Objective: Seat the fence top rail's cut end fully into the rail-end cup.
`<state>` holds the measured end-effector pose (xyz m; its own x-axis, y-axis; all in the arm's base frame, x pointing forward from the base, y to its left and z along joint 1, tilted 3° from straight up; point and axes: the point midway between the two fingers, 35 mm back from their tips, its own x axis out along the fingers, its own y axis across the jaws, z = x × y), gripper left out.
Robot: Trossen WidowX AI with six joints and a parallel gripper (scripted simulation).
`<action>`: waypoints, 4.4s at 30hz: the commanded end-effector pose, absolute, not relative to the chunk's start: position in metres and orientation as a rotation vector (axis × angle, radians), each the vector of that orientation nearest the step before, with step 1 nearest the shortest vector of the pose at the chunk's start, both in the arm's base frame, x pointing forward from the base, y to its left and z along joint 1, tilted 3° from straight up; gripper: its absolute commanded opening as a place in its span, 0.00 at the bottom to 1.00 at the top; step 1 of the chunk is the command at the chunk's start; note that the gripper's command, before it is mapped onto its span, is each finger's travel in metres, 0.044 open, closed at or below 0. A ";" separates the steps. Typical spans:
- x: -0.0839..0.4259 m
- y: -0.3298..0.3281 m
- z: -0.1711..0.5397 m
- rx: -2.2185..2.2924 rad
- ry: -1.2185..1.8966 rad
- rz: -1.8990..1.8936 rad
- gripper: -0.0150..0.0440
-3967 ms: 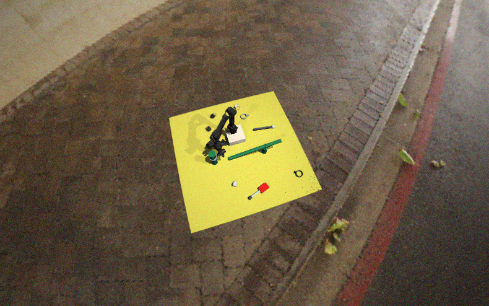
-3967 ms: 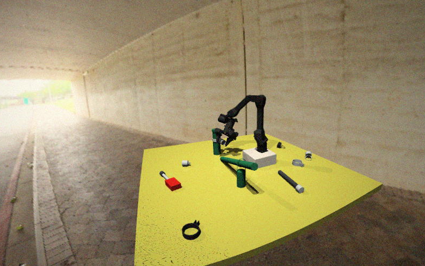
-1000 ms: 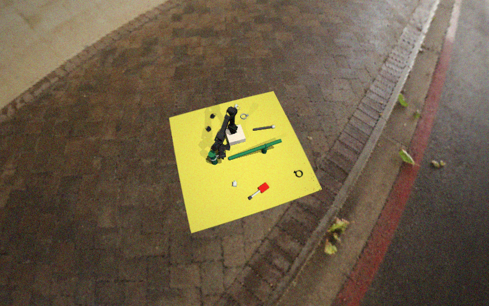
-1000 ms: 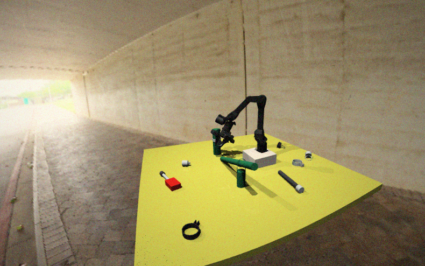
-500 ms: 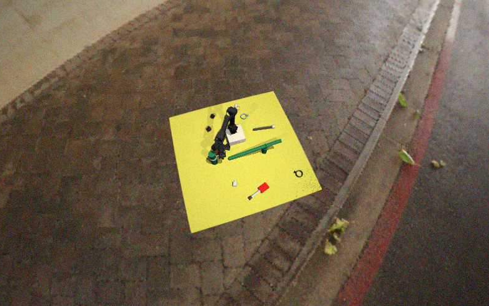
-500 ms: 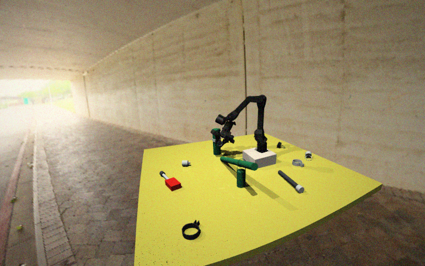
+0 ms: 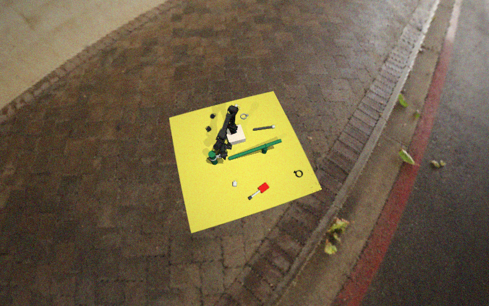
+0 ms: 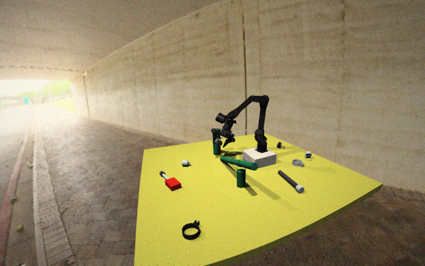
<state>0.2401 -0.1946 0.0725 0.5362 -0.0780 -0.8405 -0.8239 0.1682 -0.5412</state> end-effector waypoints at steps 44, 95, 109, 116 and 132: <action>0.244 -0.053 0.191 0.123 0.987 -0.156 1.00; 0.267 -0.023 0.083 -1.074 1.227 1.036 1.00; 0.268 -0.022 0.066 -1.074 1.227 1.036 1.00; 0.269 -0.022 0.059 -1.074 1.227 1.036 1.00; 0.271 -0.022 0.032 -1.073 1.227 1.036 1.00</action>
<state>0.2743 -0.0218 0.0425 0.0823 0.0256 -0.9963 -0.9783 0.1929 -0.0758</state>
